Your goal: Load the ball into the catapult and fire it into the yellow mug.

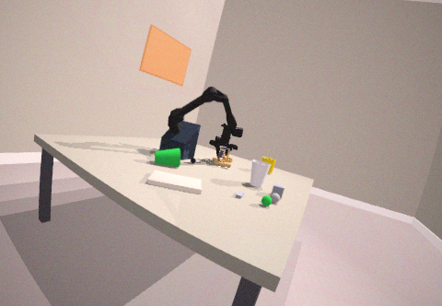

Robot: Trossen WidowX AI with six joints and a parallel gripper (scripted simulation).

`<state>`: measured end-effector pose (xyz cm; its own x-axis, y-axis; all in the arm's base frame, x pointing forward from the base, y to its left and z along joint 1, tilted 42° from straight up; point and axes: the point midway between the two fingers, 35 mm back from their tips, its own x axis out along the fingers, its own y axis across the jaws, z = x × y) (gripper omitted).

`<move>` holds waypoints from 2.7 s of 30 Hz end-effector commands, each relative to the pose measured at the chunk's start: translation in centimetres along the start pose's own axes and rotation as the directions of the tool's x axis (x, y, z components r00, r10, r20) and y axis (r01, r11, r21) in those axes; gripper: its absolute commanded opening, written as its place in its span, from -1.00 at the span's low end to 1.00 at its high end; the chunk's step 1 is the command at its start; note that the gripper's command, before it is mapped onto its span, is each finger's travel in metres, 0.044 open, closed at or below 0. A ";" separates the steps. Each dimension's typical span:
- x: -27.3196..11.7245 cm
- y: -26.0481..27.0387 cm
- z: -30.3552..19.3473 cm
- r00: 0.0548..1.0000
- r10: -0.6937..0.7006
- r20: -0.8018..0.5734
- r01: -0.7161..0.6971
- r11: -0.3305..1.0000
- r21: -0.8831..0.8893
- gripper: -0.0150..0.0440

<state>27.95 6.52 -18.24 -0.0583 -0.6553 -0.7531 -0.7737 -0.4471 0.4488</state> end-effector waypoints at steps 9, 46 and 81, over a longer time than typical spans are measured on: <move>-4.8 -0.2 0.1 1.000 -0.013 0.000 0.013 0.999 0.052 -0.49; -4.0 -2.5 -1.2 1.000 -0.013 -0.006 0.013 0.623 0.782 -0.49; 0.1 -2.5 -1.2 1.000 -0.007 0.002 0.003 0.619 0.786 -0.22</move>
<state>30.64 6.83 -18.84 -0.0542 -0.6517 -0.7566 -0.9746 0.1993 -0.1019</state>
